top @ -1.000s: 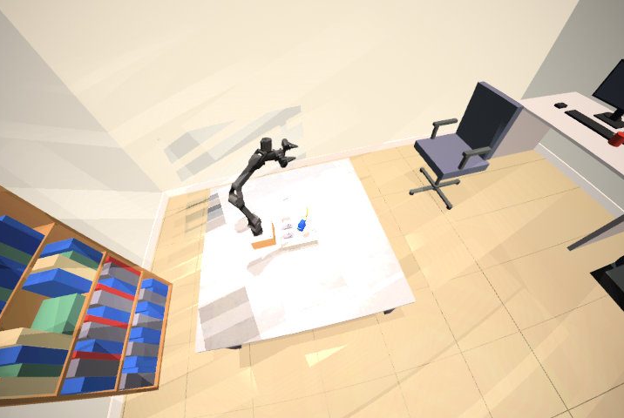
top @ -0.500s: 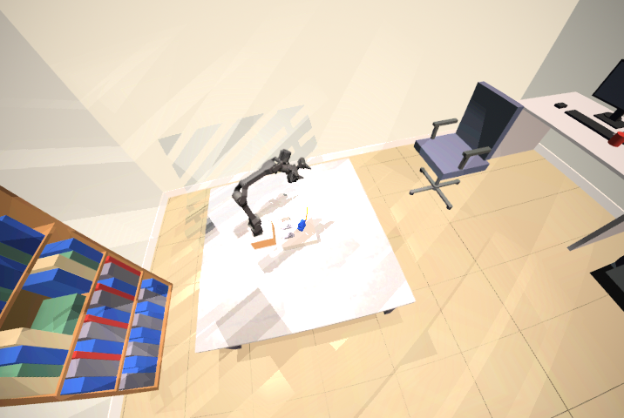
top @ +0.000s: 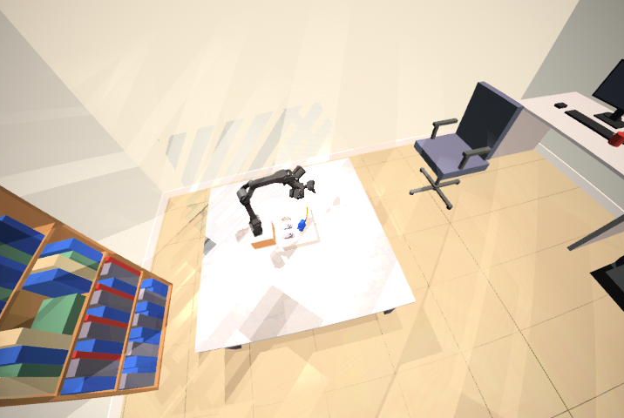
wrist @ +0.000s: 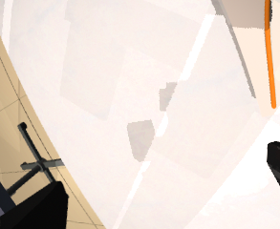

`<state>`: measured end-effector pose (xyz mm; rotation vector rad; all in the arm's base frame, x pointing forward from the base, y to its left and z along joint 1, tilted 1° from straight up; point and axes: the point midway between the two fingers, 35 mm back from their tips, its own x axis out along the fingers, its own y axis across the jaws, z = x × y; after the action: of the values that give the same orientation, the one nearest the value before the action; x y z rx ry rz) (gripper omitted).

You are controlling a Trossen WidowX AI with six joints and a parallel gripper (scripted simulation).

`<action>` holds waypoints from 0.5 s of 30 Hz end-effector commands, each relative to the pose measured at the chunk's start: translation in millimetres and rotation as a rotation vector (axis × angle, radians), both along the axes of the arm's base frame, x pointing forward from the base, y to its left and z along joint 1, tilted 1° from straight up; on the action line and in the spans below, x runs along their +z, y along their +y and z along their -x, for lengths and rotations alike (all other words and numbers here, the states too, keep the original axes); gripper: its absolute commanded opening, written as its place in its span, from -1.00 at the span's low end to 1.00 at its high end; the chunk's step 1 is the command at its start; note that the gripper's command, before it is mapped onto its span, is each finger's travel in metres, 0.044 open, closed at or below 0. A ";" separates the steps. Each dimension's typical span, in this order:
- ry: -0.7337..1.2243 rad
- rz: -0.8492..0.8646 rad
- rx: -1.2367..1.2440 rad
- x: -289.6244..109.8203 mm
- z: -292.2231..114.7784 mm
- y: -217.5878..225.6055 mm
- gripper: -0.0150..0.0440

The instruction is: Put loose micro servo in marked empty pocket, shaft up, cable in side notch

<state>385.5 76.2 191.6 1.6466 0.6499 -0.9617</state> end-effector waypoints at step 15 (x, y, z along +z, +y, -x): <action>0.486 -0.128 -0.315 -108.8 64.6 -78.6 1.00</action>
<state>336.3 9.3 101.5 1.6635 0.7705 -1.4778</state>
